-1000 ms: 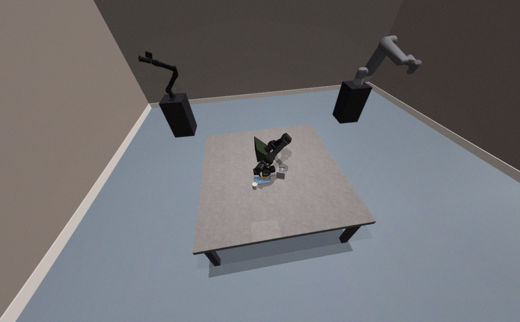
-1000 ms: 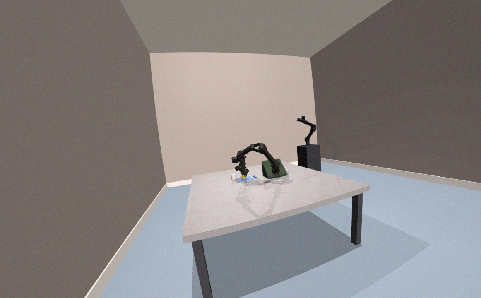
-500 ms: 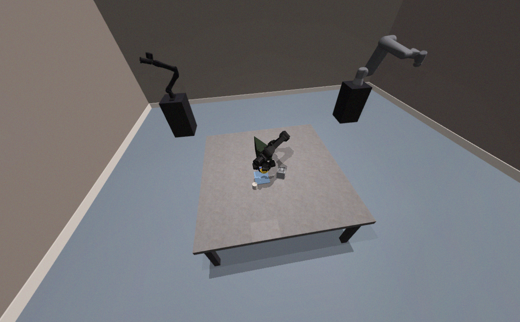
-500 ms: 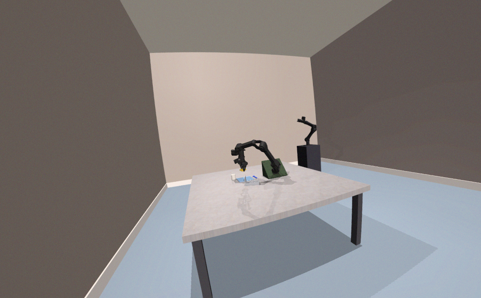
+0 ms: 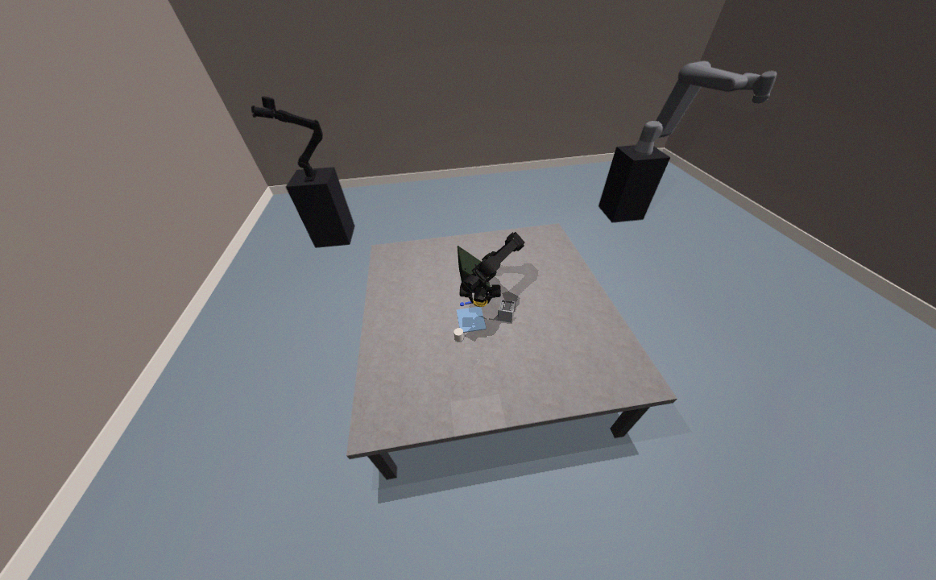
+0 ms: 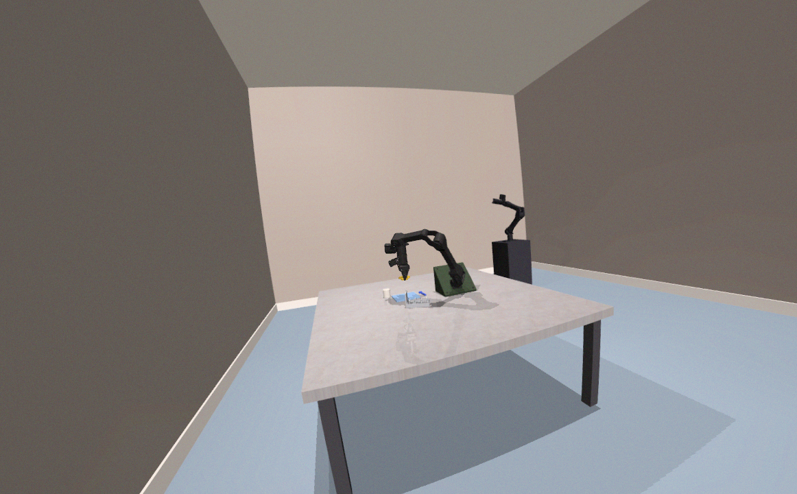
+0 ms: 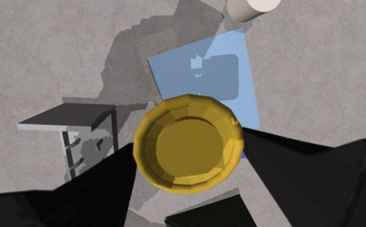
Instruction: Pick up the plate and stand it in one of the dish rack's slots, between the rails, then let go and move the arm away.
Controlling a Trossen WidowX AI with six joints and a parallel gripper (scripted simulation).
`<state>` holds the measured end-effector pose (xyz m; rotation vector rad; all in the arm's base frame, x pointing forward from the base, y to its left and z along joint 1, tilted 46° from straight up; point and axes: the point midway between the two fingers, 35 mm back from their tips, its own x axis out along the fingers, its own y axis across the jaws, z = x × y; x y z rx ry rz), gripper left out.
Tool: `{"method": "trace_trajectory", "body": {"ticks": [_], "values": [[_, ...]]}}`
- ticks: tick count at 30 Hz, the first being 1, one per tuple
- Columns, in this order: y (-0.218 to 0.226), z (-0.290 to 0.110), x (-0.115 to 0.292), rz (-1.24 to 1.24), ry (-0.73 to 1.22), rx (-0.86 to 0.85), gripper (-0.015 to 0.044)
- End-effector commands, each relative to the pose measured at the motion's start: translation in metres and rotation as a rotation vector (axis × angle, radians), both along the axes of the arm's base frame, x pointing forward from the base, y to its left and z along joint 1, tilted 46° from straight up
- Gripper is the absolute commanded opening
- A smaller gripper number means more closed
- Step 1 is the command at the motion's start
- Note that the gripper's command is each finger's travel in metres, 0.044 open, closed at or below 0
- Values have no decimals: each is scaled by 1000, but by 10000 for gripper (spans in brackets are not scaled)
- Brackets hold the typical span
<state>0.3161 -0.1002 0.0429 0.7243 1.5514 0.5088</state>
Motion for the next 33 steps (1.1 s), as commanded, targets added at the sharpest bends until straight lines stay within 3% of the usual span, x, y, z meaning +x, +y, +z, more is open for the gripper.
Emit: {"method": "trace_trajectory", "body": {"ticks": [1, 33], "values": [[10, 14, -8, -99, 101, 4, 0], [85, 91, -81, -879, 896, -2, 0]]}}
